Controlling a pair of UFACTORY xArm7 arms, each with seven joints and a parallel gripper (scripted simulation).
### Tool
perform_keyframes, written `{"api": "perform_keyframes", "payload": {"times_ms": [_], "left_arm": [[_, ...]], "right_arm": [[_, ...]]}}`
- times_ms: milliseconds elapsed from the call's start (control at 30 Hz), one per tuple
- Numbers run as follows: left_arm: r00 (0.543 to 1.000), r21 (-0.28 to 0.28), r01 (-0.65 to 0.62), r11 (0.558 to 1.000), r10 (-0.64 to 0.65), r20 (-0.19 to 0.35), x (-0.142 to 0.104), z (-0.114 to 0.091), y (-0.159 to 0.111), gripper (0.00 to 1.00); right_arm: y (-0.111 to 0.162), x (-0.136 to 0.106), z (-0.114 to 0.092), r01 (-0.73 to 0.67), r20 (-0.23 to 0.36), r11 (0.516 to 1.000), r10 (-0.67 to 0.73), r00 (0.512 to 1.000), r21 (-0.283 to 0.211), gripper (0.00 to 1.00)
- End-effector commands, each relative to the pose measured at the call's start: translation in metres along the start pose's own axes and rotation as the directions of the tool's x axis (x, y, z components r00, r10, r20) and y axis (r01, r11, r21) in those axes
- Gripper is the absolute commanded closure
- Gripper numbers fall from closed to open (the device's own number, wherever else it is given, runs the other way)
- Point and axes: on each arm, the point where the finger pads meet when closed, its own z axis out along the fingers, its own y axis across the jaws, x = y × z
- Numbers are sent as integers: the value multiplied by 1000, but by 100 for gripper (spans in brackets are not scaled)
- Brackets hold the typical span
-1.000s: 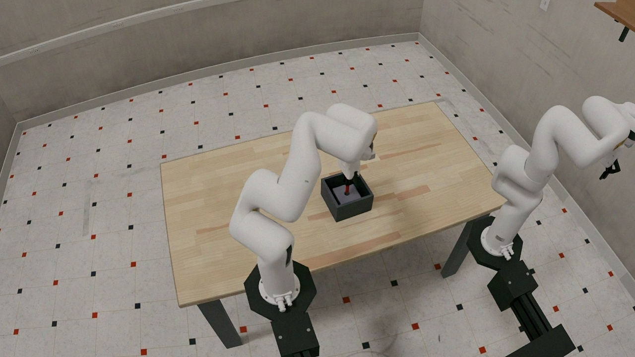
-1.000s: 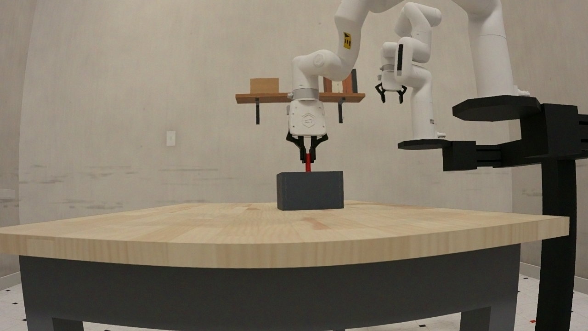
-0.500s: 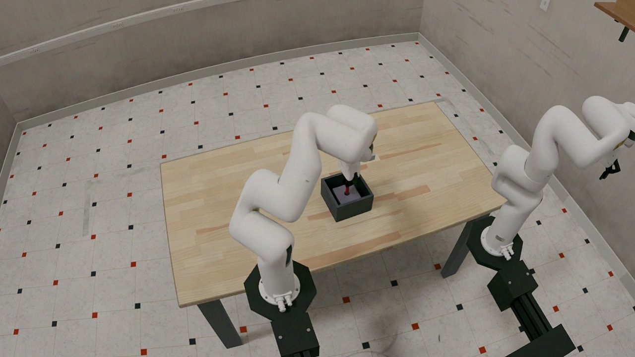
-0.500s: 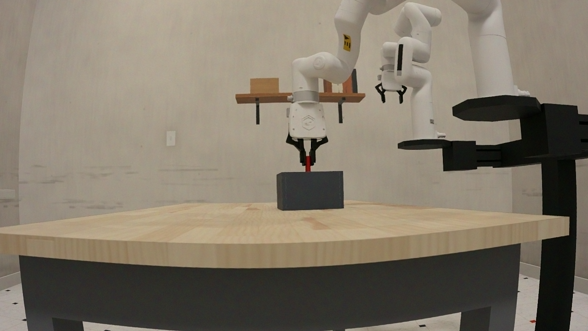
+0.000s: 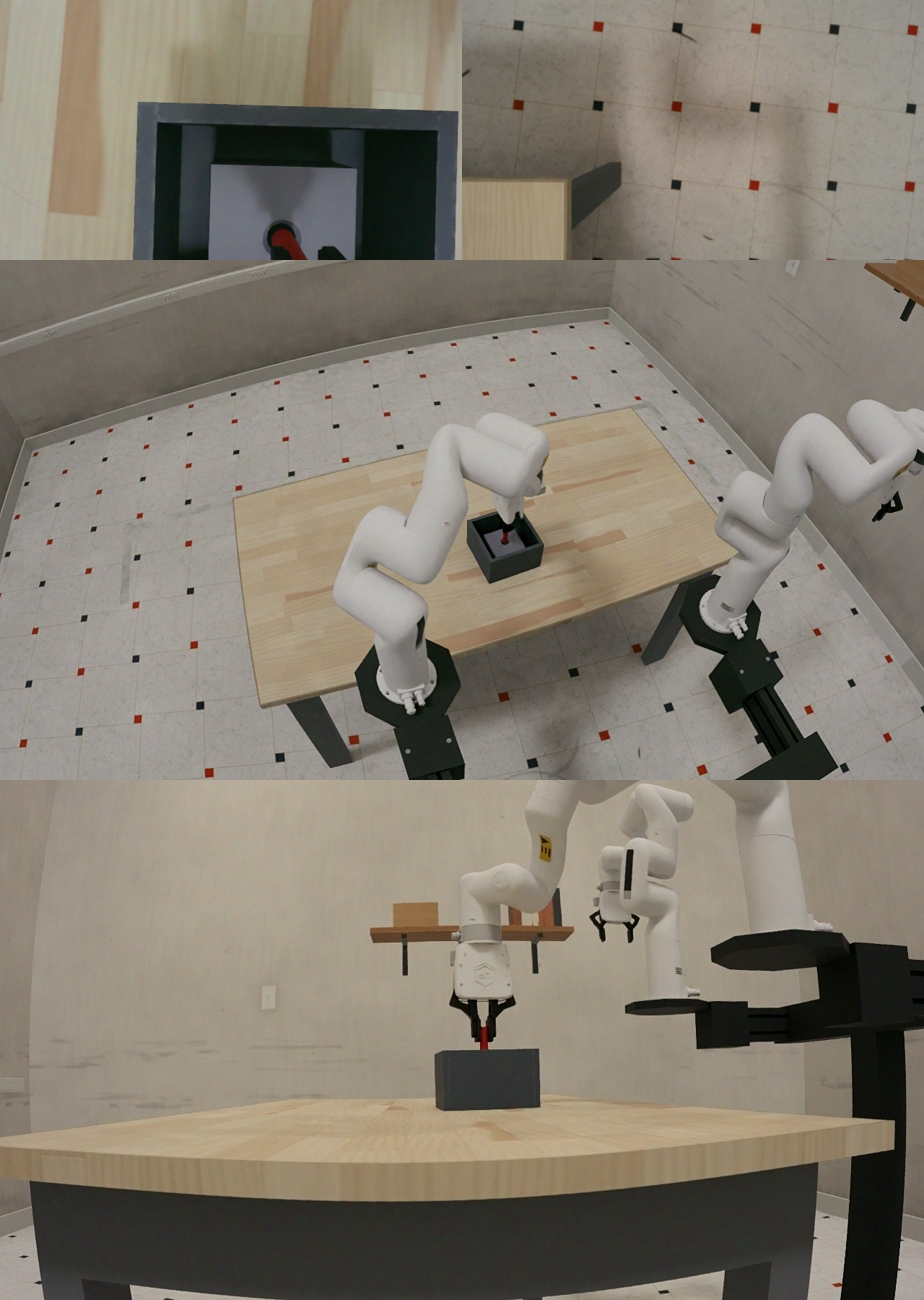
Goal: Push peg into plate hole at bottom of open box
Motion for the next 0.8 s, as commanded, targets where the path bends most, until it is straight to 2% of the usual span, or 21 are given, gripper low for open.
{"api": "perform_keyframes", "payload": {"times_ms": [0, 333, 767], "left_arm": [[1000, 3, 0, 1000, 0, -4, 2, 5, -1, 100], [1000, 3, 0, 1000, 0, -4, 2, 16, -1, 100], [1000, 3, 0, 1000, 0, -4, 2, 16, -1, 100]], "right_arm": [[0, 1, -2, 0, -4, 1000, 0, 1000, 0, 0], [0, 1, -2, 0, -4, 1000, 0, 1000, 0, 0], [0, 1, -2, 0, -4, 1000, 0, 1000, 0, 0]]}}
